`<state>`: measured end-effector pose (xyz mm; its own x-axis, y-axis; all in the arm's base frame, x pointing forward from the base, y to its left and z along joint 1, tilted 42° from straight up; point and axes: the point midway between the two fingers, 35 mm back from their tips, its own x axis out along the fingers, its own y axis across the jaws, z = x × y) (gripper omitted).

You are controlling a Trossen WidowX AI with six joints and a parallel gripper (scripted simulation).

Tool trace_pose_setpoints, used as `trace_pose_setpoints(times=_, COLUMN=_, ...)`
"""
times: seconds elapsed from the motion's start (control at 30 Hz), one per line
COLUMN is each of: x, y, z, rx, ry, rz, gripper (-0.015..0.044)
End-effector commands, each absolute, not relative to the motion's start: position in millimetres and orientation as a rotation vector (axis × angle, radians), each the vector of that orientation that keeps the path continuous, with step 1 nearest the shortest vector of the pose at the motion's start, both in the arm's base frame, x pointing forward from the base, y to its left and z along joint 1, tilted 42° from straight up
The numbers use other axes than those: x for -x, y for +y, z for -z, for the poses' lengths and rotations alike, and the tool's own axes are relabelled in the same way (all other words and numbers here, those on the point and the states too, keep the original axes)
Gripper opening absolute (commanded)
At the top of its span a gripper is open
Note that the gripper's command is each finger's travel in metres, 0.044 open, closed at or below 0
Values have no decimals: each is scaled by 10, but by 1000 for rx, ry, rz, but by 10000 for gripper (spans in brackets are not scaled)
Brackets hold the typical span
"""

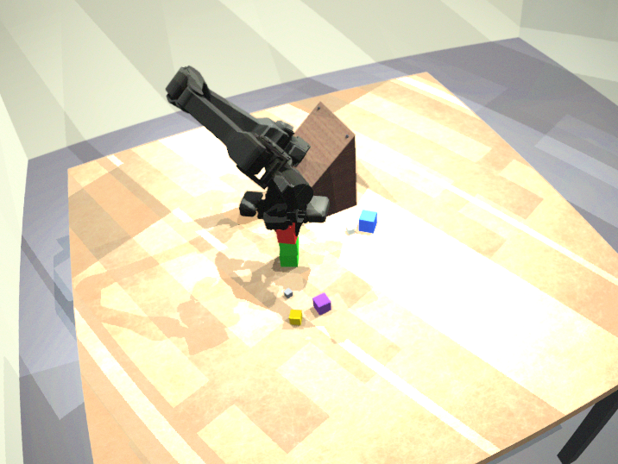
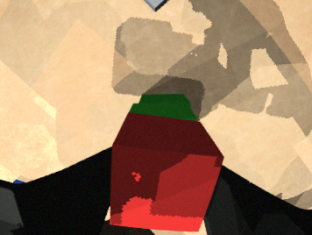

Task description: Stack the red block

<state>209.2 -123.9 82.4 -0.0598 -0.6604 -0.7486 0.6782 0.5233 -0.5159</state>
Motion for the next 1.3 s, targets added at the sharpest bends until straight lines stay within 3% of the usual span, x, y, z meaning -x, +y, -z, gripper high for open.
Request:
trace_pose_setpoints(times=0.0, x=-2087, y=-1242, z=-826, rx=-10, ry=1211, rz=1095, gripper=0)
trace_pose_setpoints(times=0.03, x=-2089, y=-1232, z=-837, rx=-10, ry=1211, rz=1095, gripper=0)
trace_pose_setpoints(times=0.6, x=-2092, y=-1238, z=-824, rx=-18, ry=1210, rz=1093, gripper=440)
trace_pose_setpoints(times=1.27, x=-2092, y=-1238, z=-824, rx=-18, ry=1210, rz=1093, gripper=440)
